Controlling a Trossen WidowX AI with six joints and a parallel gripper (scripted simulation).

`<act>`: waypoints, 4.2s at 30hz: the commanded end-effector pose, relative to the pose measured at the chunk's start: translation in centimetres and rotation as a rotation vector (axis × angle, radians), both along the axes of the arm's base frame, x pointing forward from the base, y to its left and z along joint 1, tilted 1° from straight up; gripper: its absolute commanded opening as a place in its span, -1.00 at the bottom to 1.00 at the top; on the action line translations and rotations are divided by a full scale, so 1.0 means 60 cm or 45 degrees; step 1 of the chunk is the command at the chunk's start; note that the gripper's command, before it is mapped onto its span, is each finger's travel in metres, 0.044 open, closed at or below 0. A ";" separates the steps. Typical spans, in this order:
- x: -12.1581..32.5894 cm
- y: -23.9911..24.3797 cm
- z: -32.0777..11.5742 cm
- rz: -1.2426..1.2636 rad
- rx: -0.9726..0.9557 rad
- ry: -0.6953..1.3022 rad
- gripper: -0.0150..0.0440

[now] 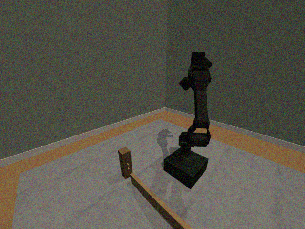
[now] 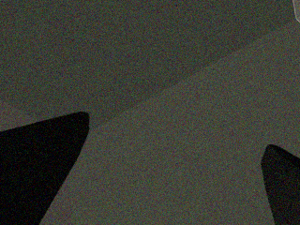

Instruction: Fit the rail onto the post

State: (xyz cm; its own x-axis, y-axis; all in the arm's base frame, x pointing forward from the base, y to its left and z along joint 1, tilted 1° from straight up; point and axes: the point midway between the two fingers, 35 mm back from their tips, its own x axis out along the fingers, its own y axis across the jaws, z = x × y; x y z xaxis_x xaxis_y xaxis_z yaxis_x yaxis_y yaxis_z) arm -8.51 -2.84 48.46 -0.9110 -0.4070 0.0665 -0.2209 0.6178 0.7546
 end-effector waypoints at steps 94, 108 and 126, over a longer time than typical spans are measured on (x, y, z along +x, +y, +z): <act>0.712 -0.046 -0.775 -0.349 -2.617 5.280 1.00; 0.711 -0.047 -0.814 -0.349 -2.617 5.280 1.00; 0.709 -0.047 -0.839 -0.349 -2.617 5.280 0.56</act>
State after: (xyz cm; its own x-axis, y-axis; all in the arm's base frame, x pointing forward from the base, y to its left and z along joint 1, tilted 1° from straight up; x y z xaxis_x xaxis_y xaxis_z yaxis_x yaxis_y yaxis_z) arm 34.30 -5.74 -1.55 0.0268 -0.0217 -0.9994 -0.9804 0.1945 -0.0305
